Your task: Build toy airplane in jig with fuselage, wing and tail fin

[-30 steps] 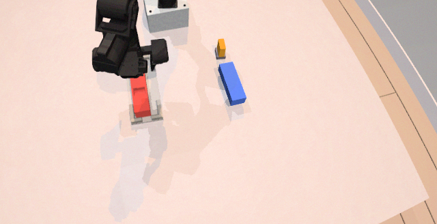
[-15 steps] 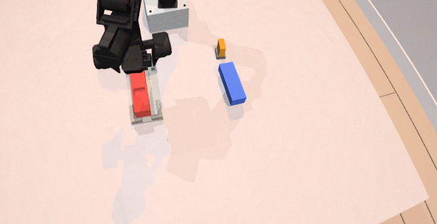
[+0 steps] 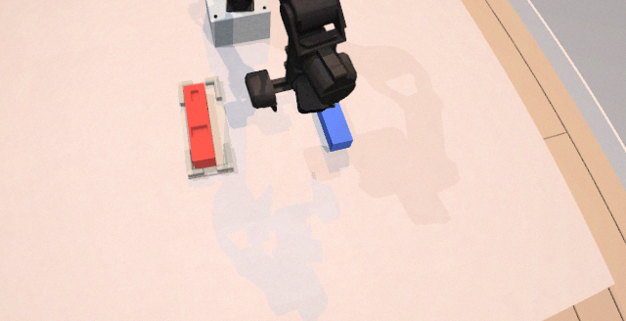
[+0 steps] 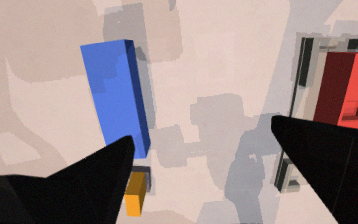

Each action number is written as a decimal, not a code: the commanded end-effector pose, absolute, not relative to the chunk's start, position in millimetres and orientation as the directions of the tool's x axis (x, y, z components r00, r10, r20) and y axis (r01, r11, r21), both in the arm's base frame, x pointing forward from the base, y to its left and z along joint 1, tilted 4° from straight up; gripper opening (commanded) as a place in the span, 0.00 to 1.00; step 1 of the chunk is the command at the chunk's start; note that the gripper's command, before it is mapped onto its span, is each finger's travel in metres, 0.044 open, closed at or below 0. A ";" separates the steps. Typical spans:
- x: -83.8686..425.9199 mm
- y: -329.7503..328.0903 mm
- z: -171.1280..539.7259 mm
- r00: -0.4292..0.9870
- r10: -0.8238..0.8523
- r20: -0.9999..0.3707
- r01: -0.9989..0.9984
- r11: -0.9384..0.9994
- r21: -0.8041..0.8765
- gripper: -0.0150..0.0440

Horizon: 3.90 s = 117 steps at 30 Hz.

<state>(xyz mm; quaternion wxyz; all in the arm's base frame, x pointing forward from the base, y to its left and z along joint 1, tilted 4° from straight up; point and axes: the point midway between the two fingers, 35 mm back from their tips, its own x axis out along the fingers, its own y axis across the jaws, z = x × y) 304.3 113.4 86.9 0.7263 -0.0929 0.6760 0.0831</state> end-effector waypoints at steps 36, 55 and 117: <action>293.1 194.0 13.5 0.090 -0.005 -0.996 -0.199 0.980 -0.023 1.00; 294.8 193.3 -13.5 0.090 -0.005 -0.996 -0.199 0.980 -0.023 0.96; 283.8 194.3 113.4 0.090 -0.004 -0.996 -0.199 0.980 -0.022 0.25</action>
